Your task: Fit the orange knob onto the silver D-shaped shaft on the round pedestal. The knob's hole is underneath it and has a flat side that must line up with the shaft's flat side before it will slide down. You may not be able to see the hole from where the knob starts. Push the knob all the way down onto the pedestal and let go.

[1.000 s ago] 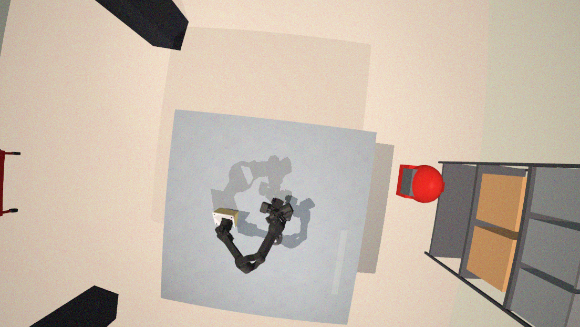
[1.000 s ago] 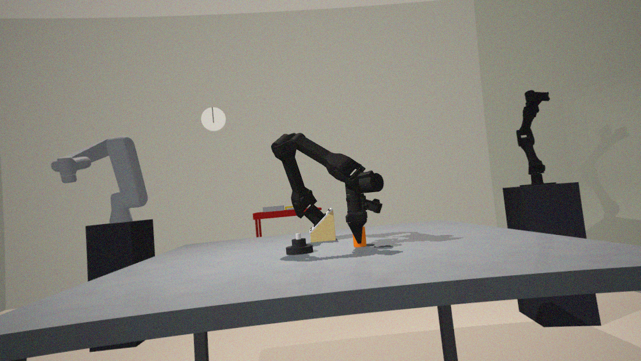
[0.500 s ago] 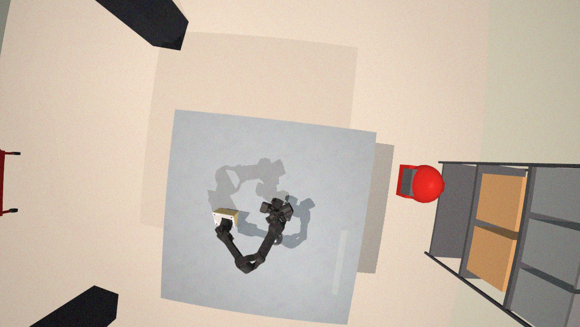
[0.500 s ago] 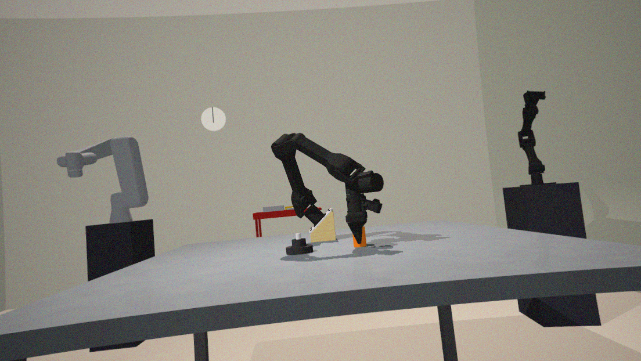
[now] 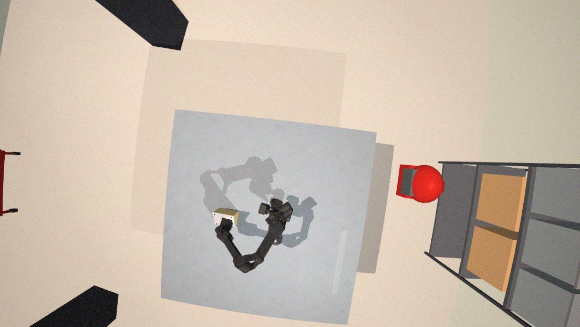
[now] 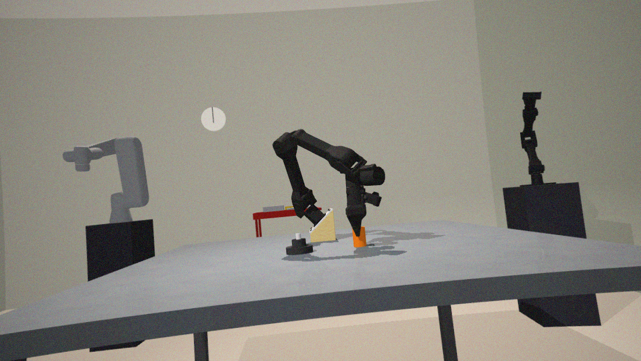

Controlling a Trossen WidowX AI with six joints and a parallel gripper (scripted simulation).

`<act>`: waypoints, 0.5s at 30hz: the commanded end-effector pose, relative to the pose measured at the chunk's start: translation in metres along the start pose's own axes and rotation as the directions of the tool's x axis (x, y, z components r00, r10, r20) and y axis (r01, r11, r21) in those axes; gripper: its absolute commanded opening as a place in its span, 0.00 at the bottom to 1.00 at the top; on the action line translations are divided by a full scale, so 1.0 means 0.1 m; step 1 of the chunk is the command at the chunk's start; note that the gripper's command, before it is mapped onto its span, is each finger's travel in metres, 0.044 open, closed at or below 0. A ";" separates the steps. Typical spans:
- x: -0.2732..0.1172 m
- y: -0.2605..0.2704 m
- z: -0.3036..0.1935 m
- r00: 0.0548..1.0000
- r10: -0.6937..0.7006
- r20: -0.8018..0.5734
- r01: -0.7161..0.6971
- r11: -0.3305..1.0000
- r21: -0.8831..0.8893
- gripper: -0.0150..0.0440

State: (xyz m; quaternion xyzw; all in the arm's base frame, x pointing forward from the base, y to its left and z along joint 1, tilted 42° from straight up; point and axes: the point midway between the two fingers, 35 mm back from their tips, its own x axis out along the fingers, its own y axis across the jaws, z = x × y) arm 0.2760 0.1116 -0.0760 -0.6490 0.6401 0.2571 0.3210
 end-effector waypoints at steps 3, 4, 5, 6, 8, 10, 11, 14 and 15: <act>-0.54 -0.03 0.01 0.999 -0.028 0.026 0.028 1.000 0.013 1.00; -0.54 -0.03 0.01 0.999 -0.028 0.026 0.028 1.000 0.013 1.00; -0.54 -0.03 0.01 0.999 -0.028 0.026 0.028 1.000 0.013 1.00; -0.54 -0.03 0.01 0.999 -0.028 0.026 0.028 1.000 0.013 1.00; -0.54 -0.03 0.01 0.999 -0.028 0.026 0.028 1.000 0.013 1.00; -0.49 -0.03 0.01 0.999 -0.028 0.026 0.028 1.000 0.013 1.00; -0.44 -0.04 0.01 0.999 -0.028 0.026 0.028 1.000 0.014 1.00; -0.39 -0.04 0.02 0.999 -0.028 0.026 0.028 1.000 0.014 1.00; -0.39 -0.04 0.02 0.999 -0.028 0.026 0.028 1.000 0.014 1.00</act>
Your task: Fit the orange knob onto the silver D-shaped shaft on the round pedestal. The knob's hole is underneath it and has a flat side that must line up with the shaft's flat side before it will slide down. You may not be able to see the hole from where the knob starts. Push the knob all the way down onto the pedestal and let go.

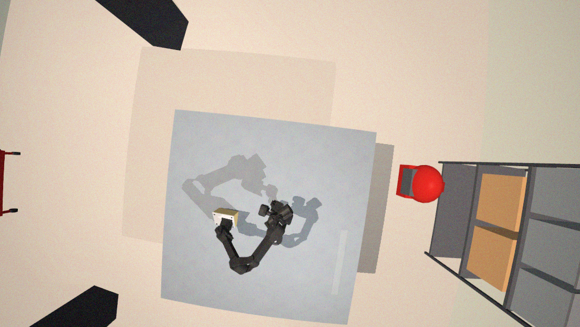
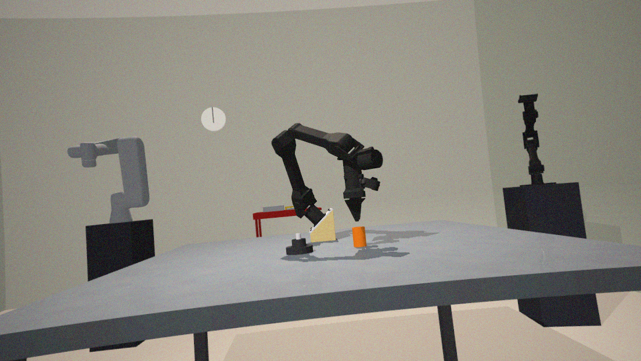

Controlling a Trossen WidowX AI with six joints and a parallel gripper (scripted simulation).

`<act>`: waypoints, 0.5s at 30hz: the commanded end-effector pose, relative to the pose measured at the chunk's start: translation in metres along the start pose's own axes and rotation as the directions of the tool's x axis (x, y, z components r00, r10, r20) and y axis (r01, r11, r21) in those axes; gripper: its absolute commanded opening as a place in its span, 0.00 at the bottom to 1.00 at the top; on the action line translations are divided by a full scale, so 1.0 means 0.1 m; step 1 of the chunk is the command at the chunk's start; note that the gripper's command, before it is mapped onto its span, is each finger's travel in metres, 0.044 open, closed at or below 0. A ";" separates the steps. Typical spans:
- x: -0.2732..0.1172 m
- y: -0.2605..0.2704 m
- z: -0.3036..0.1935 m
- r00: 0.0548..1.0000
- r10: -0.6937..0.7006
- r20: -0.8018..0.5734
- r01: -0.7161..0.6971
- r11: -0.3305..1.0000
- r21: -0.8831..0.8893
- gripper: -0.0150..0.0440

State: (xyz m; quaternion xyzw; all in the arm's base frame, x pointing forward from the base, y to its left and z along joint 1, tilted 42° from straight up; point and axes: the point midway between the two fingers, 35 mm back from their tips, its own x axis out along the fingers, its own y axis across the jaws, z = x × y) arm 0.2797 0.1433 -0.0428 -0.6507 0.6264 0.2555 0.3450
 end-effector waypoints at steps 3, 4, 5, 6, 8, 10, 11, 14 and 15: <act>0.09 0.02 -0.01 1.000 0.005 -0.011 -0.005 1.000 -0.012 1.00; 0.11 0.02 -0.01 1.000 0.005 -0.010 -0.005 1.000 -0.012 1.00; 0.12 0.02 0.00 1.000 0.005 -0.010 -0.005 1.000 -0.012 1.00; 0.14 0.02 0.00 1.000 0.005 -0.010 -0.005 1.000 -0.012 1.00; 0.17 0.02 0.00 1.000 0.005 -0.010 -0.005 1.000 -0.012 1.00; 0.20 0.02 0.00 1.000 0.005 -0.010 -0.005 1.000 -0.012 1.00; 0.22 0.01 0.00 1.000 0.005 -0.010 -0.005 1.000 -0.012 1.00; 0.27 0.01 0.00 1.000 0.005 -0.010 -0.005 1.000 -0.012 1.00; 0.29 0.01 0.00 1.000 0.005 -0.010 -0.005 1.000 -0.012 1.00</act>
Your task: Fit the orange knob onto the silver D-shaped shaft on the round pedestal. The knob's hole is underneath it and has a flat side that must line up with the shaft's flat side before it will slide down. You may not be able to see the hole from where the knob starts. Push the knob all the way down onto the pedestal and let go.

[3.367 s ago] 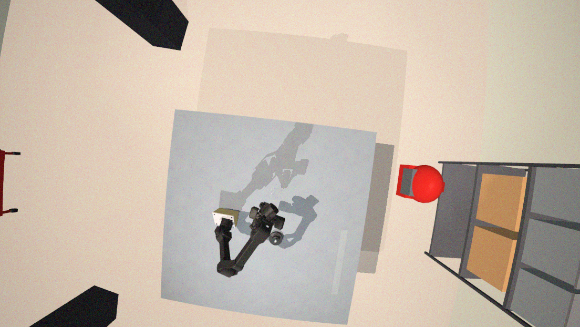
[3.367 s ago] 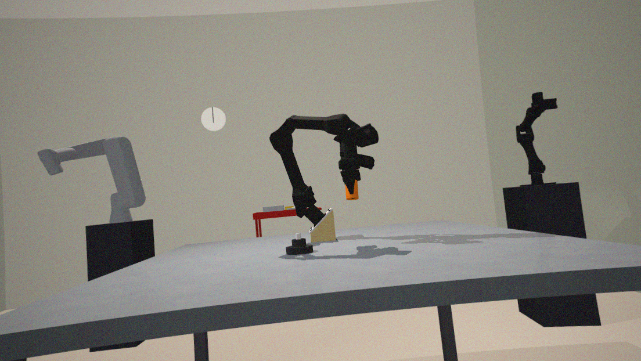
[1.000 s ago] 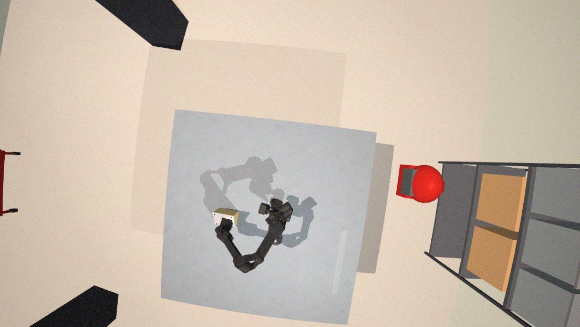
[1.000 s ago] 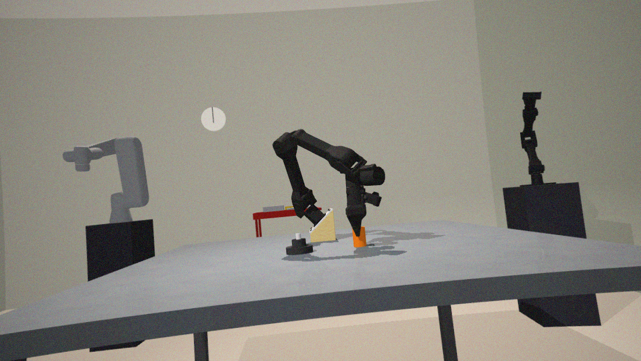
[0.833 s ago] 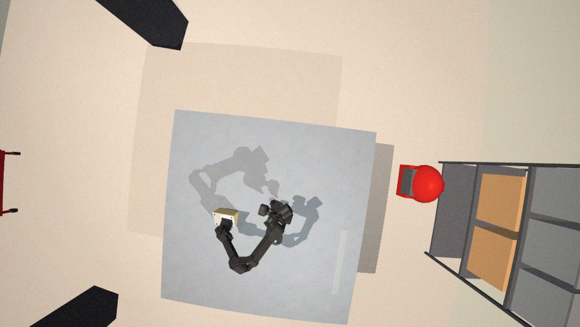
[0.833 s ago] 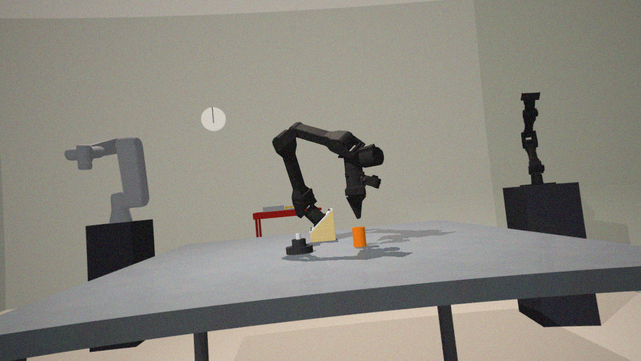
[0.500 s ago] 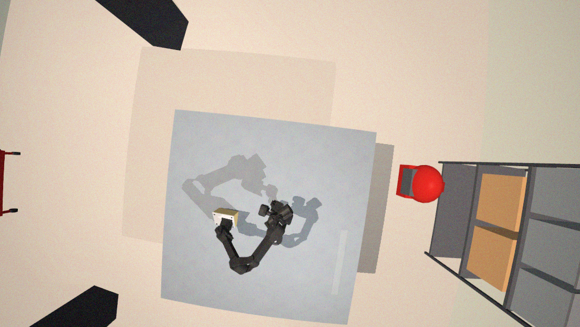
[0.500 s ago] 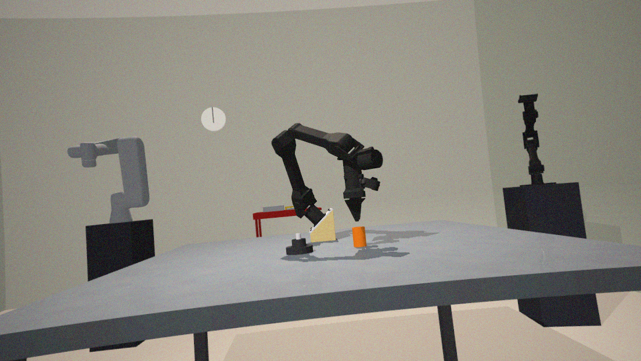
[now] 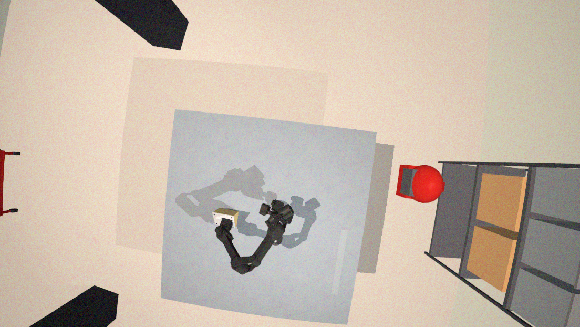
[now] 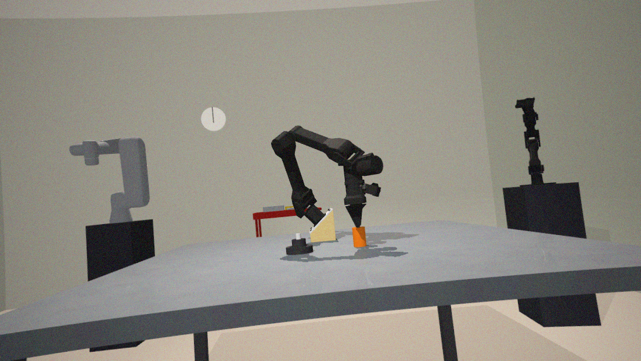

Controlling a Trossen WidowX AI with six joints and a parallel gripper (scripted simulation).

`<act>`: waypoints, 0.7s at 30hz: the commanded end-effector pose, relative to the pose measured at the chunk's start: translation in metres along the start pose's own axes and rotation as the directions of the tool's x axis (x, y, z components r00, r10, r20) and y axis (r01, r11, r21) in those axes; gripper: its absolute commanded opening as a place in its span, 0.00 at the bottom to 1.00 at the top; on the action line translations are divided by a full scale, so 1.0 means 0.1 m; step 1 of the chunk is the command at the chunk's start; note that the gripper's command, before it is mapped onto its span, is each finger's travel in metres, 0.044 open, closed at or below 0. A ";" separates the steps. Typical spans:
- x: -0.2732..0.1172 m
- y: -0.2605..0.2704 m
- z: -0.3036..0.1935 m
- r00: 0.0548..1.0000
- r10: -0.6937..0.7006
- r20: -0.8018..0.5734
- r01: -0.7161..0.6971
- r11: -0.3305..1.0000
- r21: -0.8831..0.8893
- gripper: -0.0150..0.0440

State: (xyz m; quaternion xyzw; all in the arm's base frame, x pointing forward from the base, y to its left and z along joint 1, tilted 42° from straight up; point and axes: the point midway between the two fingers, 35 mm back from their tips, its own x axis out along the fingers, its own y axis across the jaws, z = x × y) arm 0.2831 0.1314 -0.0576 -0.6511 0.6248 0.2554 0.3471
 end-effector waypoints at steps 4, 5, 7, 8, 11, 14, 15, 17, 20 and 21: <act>0.16 0.03 -0.01 1.000 0.008 -0.014 -0.008 1.000 -0.014 1.00; 0.17 0.03 -0.01 1.000 0.008 -0.014 -0.008 1.000 -0.014 1.00; 0.21 0.03 -0.01 1.000 0.008 -0.014 -0.008 1.000 -0.014 1.00; 0.22 0.03 -0.01 1.000 0.008 -0.014 -0.008 1.000 -0.013 1.00; 0.27 0.03 -0.01 1.000 0.008 -0.014 -0.008 1.000 -0.013 1.00; 0.32 0.03 -0.01 1.000 0.008 -0.015 -0.008 1.000 -0.013 1.00; 0.34 0.03 -0.01 1.000 0.008 -0.015 -0.008 1.000 -0.013 1.00; 0.37 0.03 -0.01 1.000 0.008 -0.015 -0.008 1.000 -0.013 1.00; 0.41 0.04 -0.02 1.000 0.008 -0.016 -0.008 1.000 -0.013 1.00; 0.43 0.04 -0.02 1.000 0.008 -0.016 -0.008 1.000 -0.013 1.00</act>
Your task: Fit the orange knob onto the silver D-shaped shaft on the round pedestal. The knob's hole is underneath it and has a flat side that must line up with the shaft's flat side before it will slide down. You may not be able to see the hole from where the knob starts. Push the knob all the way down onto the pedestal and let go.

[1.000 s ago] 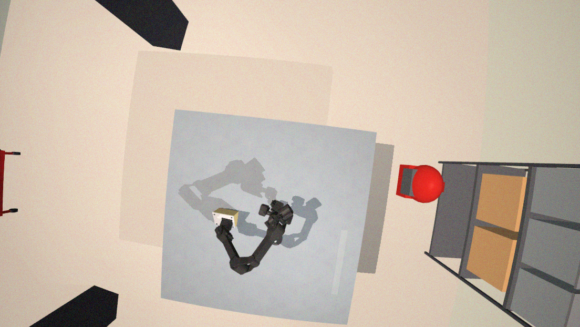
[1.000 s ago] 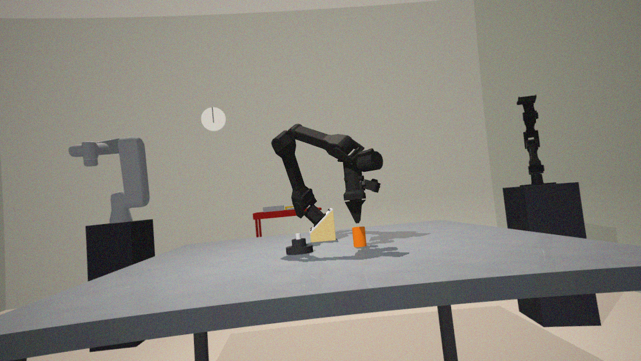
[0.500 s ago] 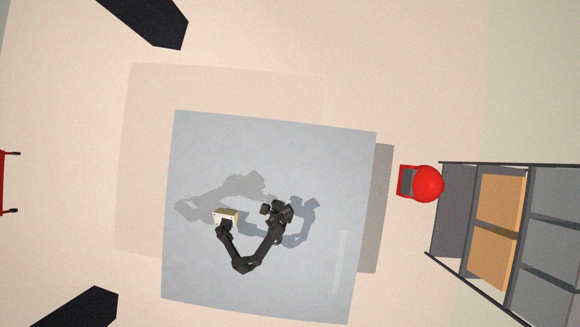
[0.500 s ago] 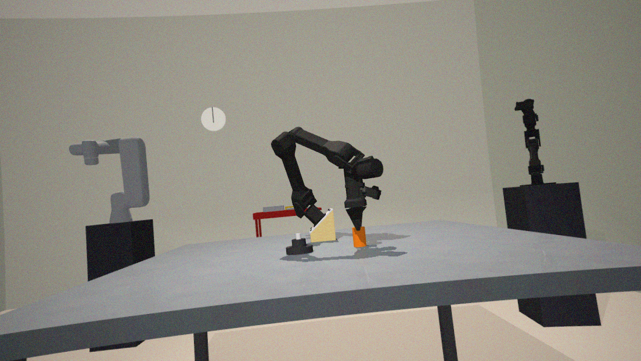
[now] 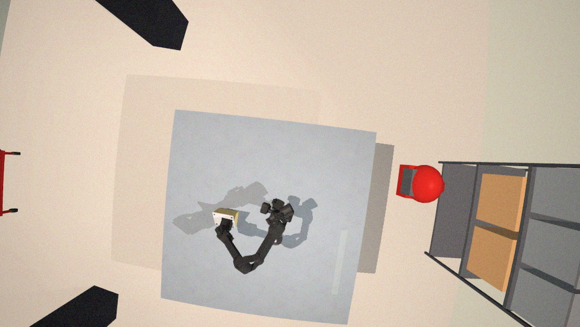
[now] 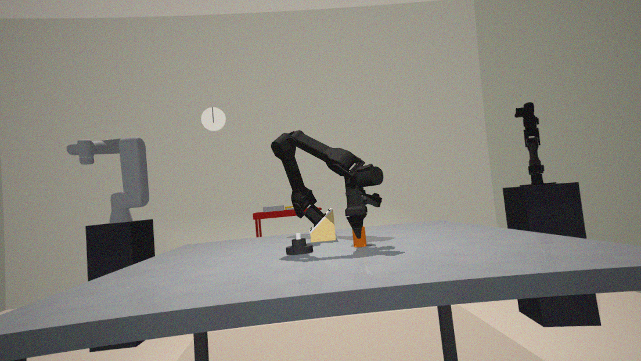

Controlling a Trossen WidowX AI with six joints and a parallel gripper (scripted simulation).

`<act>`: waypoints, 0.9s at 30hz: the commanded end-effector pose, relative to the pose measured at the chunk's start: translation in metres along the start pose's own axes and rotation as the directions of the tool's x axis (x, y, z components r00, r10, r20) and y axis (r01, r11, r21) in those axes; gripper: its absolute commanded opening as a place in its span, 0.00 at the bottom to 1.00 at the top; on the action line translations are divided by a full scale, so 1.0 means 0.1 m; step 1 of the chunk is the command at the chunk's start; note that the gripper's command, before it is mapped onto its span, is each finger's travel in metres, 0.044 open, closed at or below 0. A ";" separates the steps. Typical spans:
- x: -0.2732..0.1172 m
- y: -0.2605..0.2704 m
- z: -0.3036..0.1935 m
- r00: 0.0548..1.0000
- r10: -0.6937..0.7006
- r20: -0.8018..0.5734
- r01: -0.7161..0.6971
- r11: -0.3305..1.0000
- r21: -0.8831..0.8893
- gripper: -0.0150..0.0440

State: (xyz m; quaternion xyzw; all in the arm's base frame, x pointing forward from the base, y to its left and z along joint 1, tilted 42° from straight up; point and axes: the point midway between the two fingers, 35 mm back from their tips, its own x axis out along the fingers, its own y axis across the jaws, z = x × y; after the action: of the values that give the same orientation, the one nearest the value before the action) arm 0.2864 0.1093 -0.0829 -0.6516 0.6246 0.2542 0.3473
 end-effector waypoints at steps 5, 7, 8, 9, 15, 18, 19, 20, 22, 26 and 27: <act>0.17 0.05 -0.02 1.000 0.009 -0.015 -0.010 1.000 -0.014 1.00; 0.20 0.05 -0.02 1.000 0.009 -0.015 -0.009 1.000 -0.014 1.00; 0.21 0.05 -0.02 1.000 0.009 -0.015 -0.009 1.000 -0.014 1.00; 0.21 0.05 -0.02 1.000 0.009 -0.015 -0.009 1.000 -0.014 1.00; 0.21 0.05 -0.02 1.000 0.009 -0.015 -0.009 1.000 -0.014 0.78; 0.21 0.05 -0.02 1.000 0.009 -0.015 -0.009 1.000 -0.014 0.64; 0.21 0.05 -0.02 1.000 0.009 -0.015 -0.009 1.000 -0.014 0.60; 0.21 0.05 -0.02 1.000 0.009 -0.015 -0.009 1.000 -0.014 0.59; 0.21 0.05 -0.02 1.000 0.009 -0.015 -0.009 1.000 -0.014 0.57; 0.21 0.05 -0.02 1.000 0.009 -0.015 -0.009 1.000 -0.014 0.52; 0.21 0.05 -0.02 1.000 0.009 -0.015 -0.009 1.000 -0.014 0.51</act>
State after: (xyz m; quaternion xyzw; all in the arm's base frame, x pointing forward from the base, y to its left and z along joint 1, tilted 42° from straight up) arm 0.2834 0.0959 -0.0968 -0.6519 0.6280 0.2550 0.3400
